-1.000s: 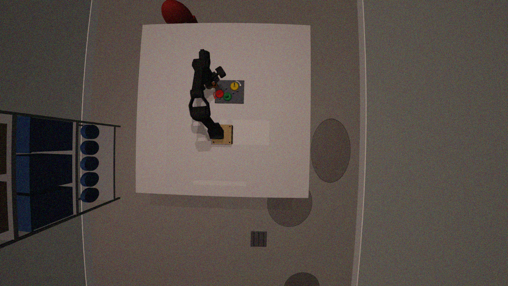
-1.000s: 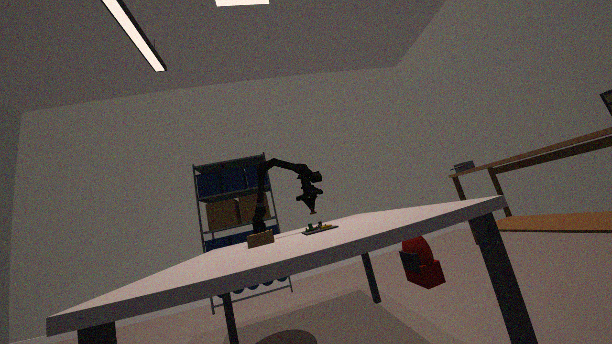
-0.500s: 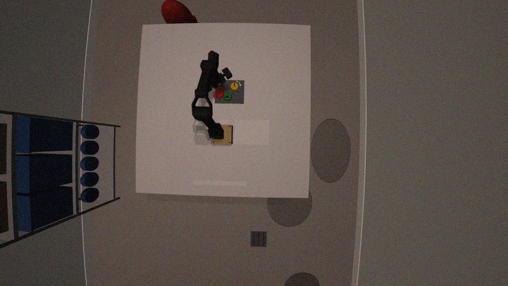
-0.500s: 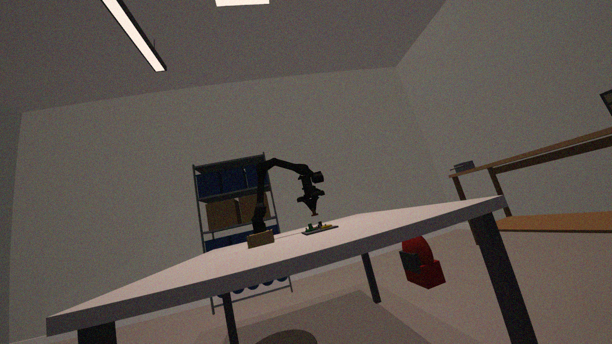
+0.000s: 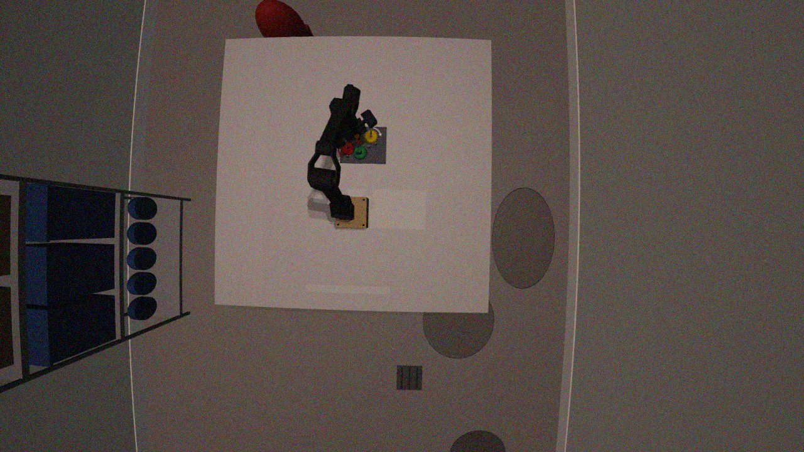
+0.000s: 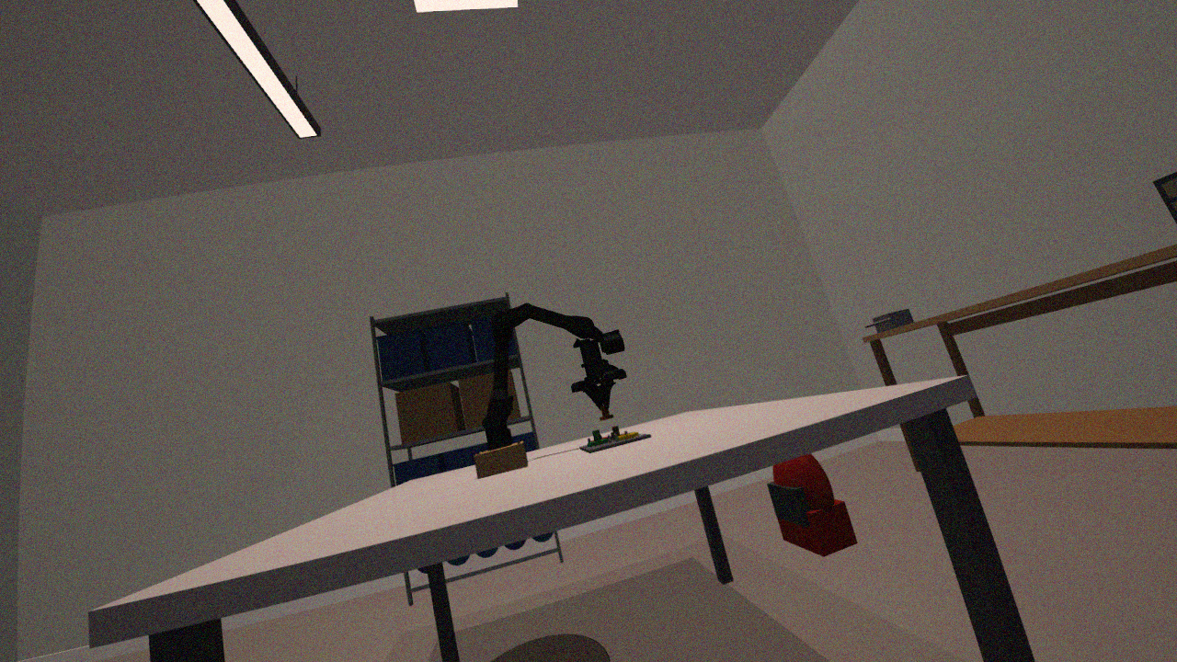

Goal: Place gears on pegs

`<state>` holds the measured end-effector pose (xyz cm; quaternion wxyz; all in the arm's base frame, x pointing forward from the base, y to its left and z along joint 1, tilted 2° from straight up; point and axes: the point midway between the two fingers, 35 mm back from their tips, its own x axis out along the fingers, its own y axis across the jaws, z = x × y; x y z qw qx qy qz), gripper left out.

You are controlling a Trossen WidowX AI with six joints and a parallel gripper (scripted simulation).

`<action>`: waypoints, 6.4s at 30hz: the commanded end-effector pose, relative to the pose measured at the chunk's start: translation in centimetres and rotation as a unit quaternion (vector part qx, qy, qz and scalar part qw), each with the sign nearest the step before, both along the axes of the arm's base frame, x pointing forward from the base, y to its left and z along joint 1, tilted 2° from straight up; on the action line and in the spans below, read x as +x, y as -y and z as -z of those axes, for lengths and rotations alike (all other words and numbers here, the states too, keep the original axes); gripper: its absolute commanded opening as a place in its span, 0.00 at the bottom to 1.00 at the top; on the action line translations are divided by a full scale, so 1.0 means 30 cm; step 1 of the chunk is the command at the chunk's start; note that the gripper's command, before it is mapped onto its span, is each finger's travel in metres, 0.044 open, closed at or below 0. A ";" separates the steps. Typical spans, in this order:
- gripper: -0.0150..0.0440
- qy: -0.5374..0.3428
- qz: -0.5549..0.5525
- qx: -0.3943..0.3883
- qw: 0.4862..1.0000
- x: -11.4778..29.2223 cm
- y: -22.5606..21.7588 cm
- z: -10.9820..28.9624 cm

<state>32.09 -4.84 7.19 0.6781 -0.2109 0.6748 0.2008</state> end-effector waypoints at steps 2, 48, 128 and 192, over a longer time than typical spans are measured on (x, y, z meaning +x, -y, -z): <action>0.25 -0.002 -0.001 -0.002 1.000 -0.014 0.040 0.015; 0.25 -0.009 -0.369 -0.005 0.929 -0.049 0.136 0.041; 0.25 -0.012 -0.603 -0.006 0.798 -0.048 0.141 0.173; 0.25 -0.011 -0.477 -0.005 0.879 -0.051 0.139 0.207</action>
